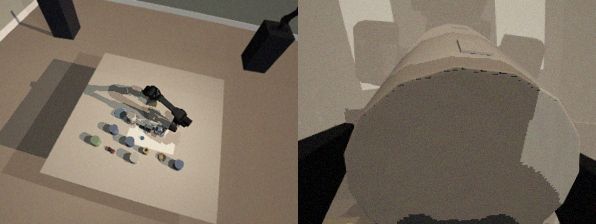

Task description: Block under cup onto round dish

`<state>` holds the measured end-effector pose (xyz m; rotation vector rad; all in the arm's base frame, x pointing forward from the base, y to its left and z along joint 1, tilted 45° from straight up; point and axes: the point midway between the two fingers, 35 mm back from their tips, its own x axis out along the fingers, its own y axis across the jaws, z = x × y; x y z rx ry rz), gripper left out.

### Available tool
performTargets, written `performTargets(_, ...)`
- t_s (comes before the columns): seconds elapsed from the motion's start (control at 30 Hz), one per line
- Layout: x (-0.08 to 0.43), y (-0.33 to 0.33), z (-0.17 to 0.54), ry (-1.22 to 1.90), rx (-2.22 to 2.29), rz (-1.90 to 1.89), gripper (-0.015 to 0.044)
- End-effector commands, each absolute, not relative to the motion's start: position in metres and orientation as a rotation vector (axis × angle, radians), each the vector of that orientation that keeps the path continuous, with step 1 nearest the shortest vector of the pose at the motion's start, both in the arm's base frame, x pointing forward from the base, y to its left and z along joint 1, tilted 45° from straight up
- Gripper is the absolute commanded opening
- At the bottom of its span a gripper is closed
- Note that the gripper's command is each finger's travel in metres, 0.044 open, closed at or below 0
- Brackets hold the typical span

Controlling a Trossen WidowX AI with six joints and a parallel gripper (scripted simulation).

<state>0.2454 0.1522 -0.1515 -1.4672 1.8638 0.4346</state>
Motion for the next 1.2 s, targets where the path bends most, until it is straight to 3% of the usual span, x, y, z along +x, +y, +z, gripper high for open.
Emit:
performTargets(0.0,0.251,0.185,-0.123,1.831,-1.461,0.442,0.0440)
performTargets(0.2,0.251,0.187,-0.121,1.831,-1.462,0.442,0.0440)
performTargets(0.43,0.308,0.158,-0.049,1.831,-1.545,0.569,0.0260)
performTargets(0.6,0.336,0.129,-0.004,1.833,-1.603,0.640,0.0260)
performTargets(1.17,0.336,0.115,-0.016,1.833,-1.605,0.642,0.0260)
